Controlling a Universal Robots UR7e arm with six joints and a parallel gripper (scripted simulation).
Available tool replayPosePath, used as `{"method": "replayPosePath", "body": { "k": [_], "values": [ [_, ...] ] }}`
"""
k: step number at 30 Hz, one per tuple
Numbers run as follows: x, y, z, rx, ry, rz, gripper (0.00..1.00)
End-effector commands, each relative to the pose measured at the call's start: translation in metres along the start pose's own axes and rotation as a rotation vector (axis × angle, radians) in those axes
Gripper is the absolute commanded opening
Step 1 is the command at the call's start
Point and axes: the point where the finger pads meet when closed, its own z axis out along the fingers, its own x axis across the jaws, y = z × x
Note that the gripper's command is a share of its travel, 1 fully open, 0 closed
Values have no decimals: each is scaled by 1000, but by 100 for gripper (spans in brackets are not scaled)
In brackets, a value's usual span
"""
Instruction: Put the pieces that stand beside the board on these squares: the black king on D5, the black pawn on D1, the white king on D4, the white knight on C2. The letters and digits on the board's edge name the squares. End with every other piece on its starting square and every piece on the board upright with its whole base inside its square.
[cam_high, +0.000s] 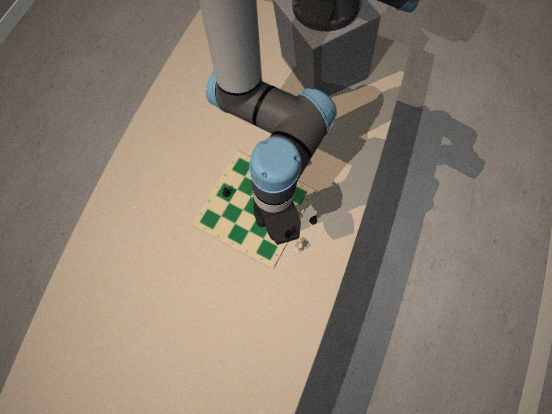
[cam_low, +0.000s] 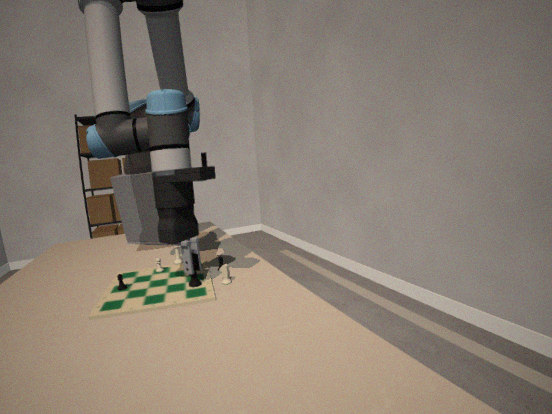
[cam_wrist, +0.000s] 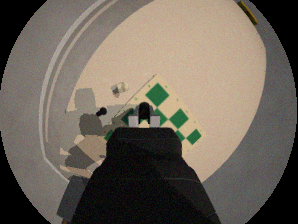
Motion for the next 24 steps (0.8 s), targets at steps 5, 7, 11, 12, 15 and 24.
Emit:
{"method": "replayPosePath", "body": {
  "k": [5, 7, 11, 12, 15, 24],
  "values": [
    [2, -1, 0, 2, 2, 1, 0],
    [2, -1, 0, 2, 2, 1, 0],
    [2, -1, 0, 2, 2, 1, 0],
    [2, -1, 0, 2, 2, 1, 0],
    [2, -1, 0, 2, 2, 1, 16],
    [2, -1, 0, 2, 2, 1, 48]
  ]
}}
